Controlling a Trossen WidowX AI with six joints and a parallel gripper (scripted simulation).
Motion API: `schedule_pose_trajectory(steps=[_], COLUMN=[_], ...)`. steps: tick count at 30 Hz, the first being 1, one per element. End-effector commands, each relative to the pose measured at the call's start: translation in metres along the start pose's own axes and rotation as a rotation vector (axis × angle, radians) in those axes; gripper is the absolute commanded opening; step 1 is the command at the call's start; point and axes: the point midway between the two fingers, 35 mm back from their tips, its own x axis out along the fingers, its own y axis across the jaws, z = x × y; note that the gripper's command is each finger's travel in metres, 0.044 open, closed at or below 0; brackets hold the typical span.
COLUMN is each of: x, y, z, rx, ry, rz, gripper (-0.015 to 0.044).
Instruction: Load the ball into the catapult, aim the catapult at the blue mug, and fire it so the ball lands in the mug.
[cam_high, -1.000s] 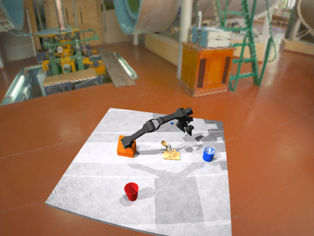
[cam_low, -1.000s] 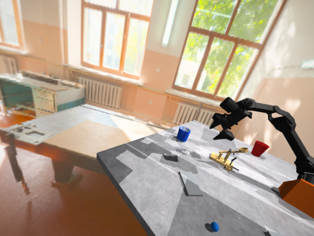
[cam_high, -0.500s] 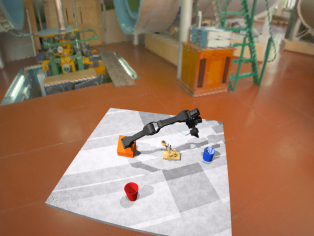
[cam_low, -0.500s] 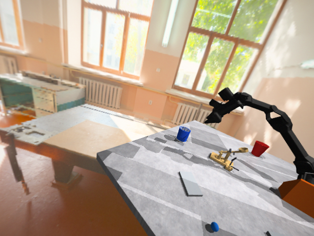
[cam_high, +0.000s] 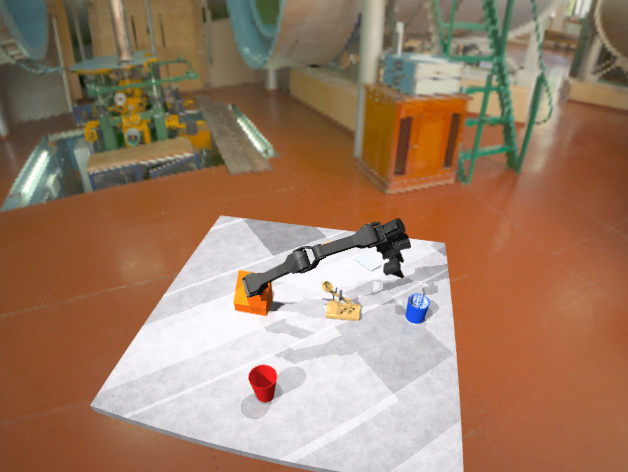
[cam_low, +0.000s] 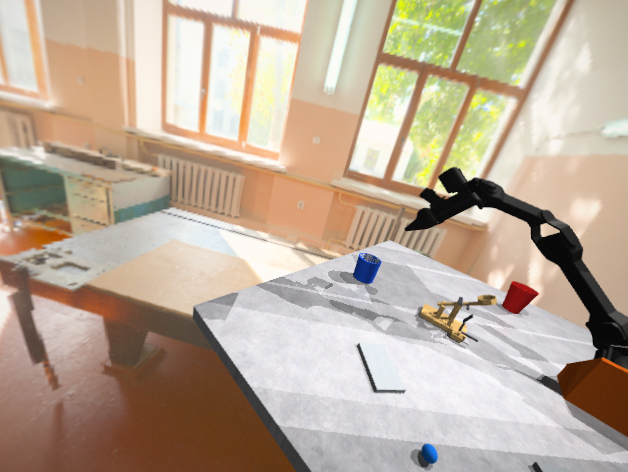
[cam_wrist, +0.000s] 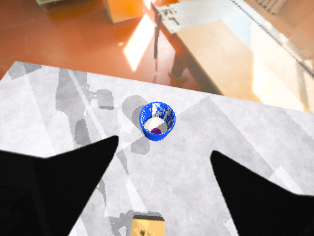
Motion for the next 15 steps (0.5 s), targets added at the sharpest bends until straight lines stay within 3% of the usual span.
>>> schedule_pose_trajectory(steps=[1,15], x=[-0.0010,-0.0004], y=[-0.0004,0.0000], z=[0.0019,0.0005], rx=[0.010,0.002], ry=[-0.006,-0.002], rz=[0.004,0.001], gripper=[0.0440,0.0440])
